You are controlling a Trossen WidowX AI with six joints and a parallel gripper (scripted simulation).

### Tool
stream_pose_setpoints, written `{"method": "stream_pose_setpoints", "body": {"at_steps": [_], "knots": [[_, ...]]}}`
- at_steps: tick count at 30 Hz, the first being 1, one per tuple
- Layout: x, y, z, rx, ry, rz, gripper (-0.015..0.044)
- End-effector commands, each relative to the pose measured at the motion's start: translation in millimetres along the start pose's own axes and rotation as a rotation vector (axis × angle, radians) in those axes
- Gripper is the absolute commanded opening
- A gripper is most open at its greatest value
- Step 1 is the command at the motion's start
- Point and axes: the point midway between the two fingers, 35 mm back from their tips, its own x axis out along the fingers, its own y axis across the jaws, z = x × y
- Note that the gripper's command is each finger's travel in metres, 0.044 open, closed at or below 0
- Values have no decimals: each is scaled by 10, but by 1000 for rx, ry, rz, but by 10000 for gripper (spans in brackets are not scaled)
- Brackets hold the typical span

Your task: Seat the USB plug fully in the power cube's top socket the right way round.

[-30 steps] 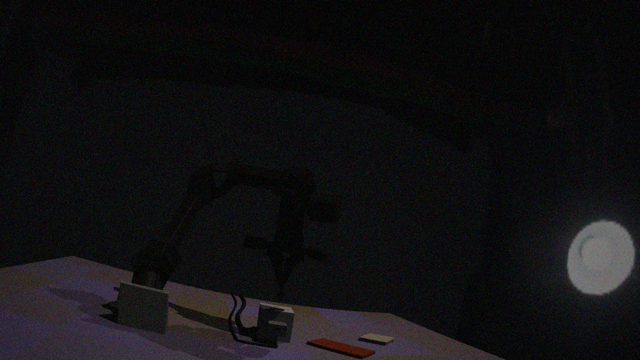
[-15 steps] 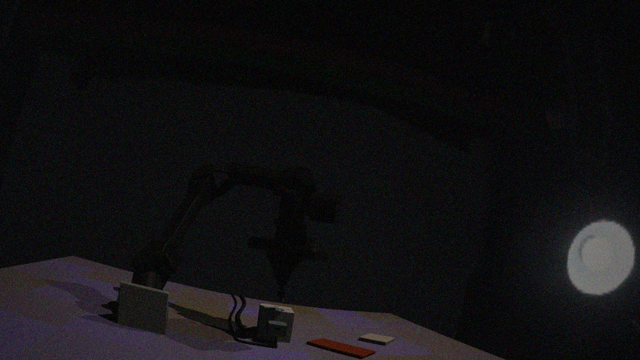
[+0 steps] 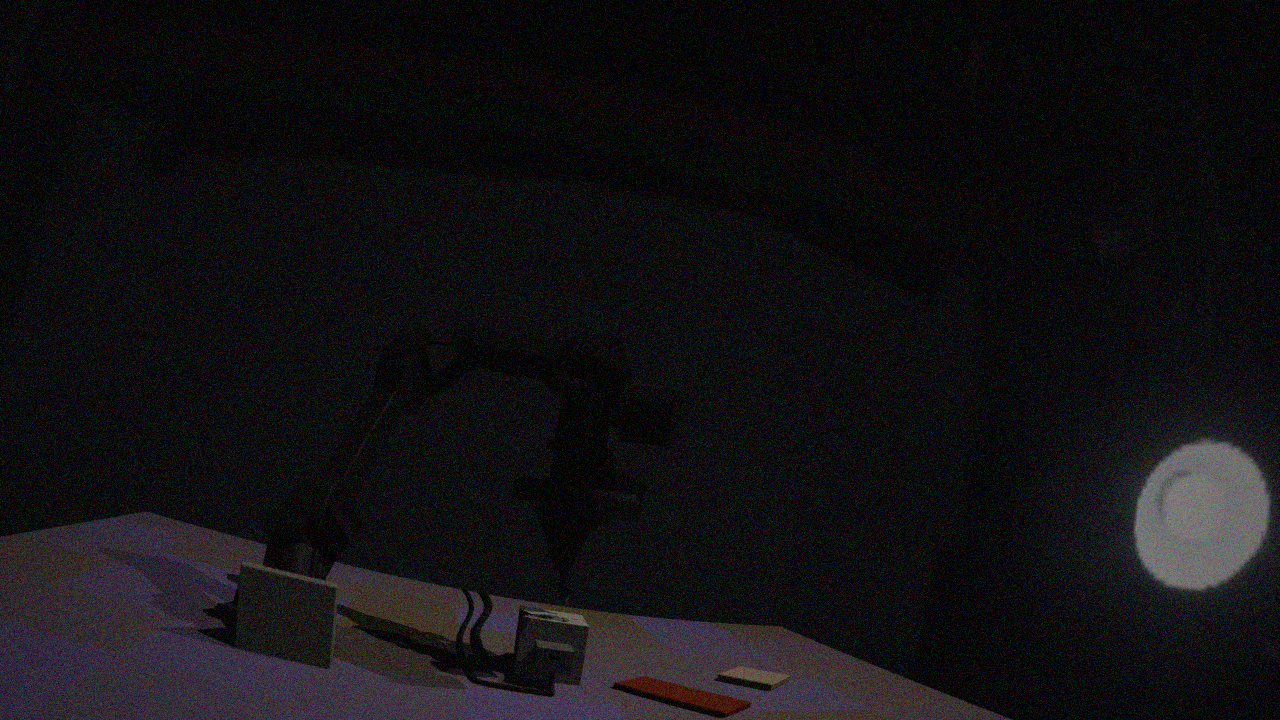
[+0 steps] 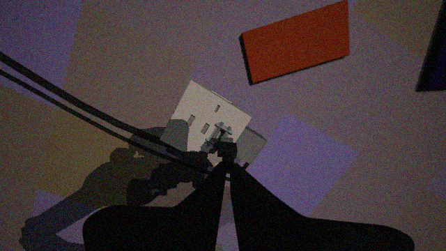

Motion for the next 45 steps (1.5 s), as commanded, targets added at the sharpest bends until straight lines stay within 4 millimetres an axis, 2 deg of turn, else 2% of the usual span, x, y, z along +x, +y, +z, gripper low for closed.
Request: {"method": "stream_pose_setpoints", "body": {"at_steps": [1, 45], "knots": [[5, 0, 2, 105, 1, -1, 0], [5, 0, 2, 1257, 0, -1, 0]]}}
